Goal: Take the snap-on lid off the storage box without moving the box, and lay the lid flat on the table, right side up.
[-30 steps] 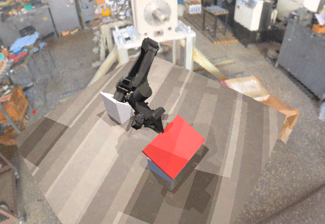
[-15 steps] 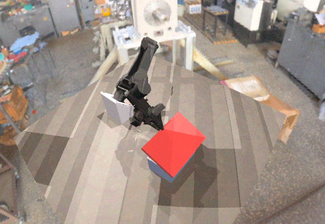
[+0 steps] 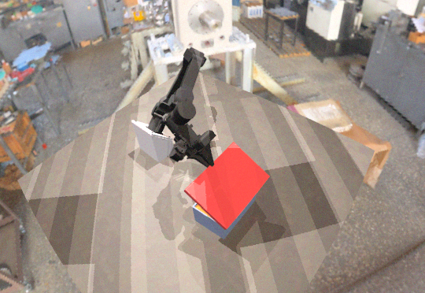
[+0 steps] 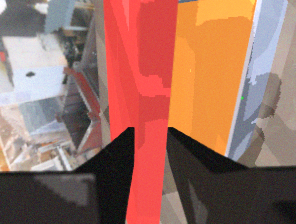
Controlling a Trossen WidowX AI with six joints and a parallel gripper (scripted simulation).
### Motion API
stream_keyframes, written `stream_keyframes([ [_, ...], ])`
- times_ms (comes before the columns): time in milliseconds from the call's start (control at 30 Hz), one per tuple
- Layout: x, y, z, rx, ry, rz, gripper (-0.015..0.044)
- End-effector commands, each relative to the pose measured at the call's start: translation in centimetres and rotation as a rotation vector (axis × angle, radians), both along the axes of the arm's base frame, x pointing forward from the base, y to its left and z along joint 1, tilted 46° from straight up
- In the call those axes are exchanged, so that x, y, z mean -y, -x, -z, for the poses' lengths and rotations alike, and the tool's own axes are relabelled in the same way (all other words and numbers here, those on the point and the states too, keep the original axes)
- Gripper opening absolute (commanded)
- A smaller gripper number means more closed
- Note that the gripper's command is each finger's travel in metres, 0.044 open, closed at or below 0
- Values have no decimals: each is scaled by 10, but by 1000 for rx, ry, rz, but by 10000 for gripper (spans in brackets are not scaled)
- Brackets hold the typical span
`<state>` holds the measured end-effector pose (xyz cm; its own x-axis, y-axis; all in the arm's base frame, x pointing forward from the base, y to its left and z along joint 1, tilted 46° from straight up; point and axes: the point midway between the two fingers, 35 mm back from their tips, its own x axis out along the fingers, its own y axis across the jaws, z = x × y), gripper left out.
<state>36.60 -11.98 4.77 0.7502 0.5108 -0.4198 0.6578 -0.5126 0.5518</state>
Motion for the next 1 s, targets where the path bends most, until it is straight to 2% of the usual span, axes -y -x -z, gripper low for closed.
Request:
stream_keyframes([
  [0, 8, -2, -8, 16, 9, 2, 0],
  [267, 13, -2, -13, 16, 9, 2, 0],
  [967, -20, 5, -36, 15, 7, 2, 0],
])
